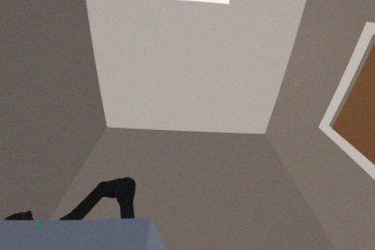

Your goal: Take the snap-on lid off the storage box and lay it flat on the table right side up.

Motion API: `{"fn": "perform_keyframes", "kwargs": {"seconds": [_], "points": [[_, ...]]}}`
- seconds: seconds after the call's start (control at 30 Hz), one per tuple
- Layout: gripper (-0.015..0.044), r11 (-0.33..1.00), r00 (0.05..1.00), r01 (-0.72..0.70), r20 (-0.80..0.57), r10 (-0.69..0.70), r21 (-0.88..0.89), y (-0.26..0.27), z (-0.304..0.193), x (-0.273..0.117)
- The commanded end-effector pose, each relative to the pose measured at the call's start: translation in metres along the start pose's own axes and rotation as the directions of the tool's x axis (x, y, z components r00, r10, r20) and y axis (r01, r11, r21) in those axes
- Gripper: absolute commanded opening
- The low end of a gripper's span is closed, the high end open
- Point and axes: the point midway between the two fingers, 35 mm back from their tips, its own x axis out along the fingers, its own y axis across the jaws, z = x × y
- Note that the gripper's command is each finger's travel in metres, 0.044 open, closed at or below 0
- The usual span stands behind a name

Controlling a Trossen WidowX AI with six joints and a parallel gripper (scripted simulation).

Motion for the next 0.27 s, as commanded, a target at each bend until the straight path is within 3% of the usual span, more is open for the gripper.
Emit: {"fn": "perform_keyframes", "kwargs": {"seconds": [0.0,0.23], "points": [[0.0440,1.000,1.000,0.003,-0.007,-0.003,0.000,-0.008,-0.002,-0.007],[0.0440,1.000,1.000,0.004,-0.007,-0.004,0.000,-0.017,-0.002,-0.018]]}}
